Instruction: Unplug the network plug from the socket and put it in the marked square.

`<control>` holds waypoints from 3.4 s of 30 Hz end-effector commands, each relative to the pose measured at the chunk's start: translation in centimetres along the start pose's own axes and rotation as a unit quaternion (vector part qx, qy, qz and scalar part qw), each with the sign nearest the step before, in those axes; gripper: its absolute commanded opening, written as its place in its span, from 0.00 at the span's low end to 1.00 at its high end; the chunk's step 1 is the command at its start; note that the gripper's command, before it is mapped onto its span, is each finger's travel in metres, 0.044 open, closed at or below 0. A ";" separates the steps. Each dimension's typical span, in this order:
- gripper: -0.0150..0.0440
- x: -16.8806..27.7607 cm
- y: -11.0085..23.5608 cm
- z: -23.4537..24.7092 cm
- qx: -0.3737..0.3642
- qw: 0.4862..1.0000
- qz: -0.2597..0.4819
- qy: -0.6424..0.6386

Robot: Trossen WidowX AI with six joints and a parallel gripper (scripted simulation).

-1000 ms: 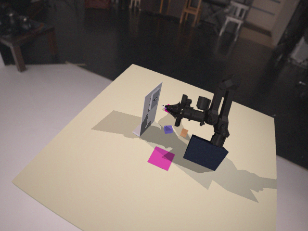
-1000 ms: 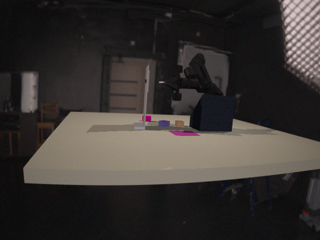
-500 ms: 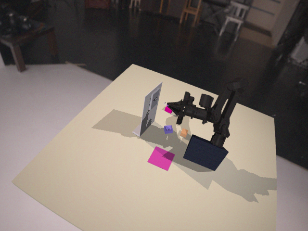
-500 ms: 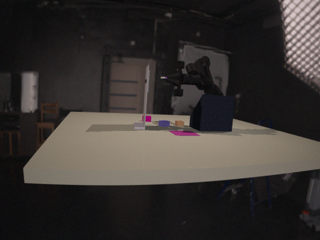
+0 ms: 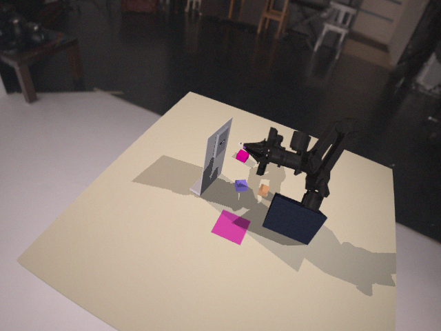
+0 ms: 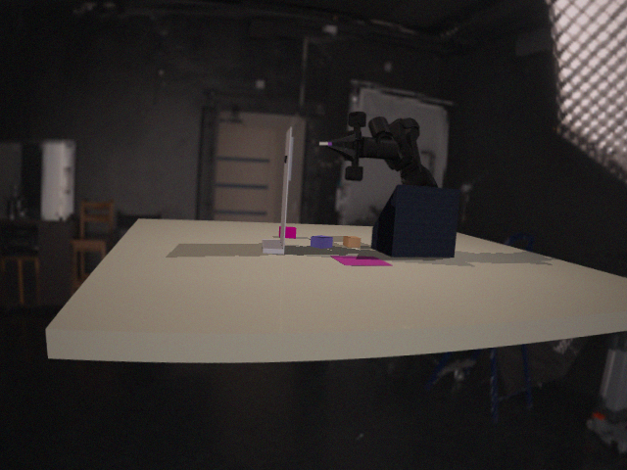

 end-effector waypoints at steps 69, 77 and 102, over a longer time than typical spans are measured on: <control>0.25 11.6 -5.1 -8.2 0.223 0.725 0.594 0.268; 0.25 12.0 -5.2 -9.4 0.223 0.725 0.594 0.269; 0.25 13.1 -5.1 -13.5 0.224 0.725 0.594 0.269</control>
Point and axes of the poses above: the point midway between the two fingers, 35 mm back from their tips, its own y axis back along the fingers, its own z axis across the jaws, x = y × z, the point moved 8 cm from there along y, back along the fingers, and after that the axes turned 15 degrees about y, right-handed, at the moved point
